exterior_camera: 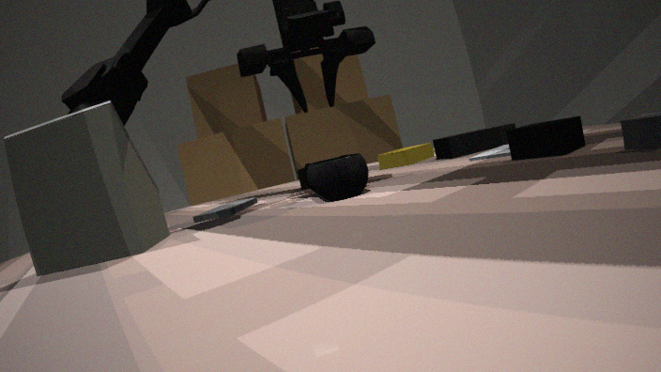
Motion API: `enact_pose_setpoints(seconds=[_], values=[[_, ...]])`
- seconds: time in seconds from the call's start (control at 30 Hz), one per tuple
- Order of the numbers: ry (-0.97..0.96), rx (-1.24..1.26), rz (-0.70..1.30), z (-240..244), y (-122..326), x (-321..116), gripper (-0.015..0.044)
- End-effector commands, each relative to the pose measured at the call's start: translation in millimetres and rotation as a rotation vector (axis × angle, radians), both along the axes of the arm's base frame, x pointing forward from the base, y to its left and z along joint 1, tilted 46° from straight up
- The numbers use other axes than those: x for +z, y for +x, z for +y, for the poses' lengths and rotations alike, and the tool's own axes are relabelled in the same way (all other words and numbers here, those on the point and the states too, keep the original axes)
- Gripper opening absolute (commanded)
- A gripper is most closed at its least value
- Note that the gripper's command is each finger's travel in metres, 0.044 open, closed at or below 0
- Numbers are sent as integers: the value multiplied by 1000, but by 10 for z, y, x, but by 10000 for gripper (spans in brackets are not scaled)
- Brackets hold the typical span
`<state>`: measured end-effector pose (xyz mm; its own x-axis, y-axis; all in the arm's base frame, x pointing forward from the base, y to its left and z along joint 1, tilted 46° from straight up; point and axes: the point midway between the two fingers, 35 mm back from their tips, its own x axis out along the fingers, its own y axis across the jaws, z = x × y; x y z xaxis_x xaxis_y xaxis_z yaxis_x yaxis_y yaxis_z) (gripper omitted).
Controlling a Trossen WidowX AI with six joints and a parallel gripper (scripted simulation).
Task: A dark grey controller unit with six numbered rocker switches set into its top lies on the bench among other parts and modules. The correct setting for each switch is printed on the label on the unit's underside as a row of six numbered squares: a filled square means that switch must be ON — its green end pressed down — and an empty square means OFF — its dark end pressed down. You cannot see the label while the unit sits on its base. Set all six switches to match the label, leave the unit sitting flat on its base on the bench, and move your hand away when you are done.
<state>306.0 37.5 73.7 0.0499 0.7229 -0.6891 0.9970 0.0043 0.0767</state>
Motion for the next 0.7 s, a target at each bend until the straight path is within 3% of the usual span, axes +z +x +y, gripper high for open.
enact_pose_setpoints(seconds=[0.0, 0.1, 0.4, 0.67], values=[[-3, 3, 0, -3, -2, -3, 72], [-3, 3, 0, -3, -2, -3, 0], [-3, 3, 0, -3, -2, -3, 0], [0, 0, 0, 0, 0, 0, 210]])
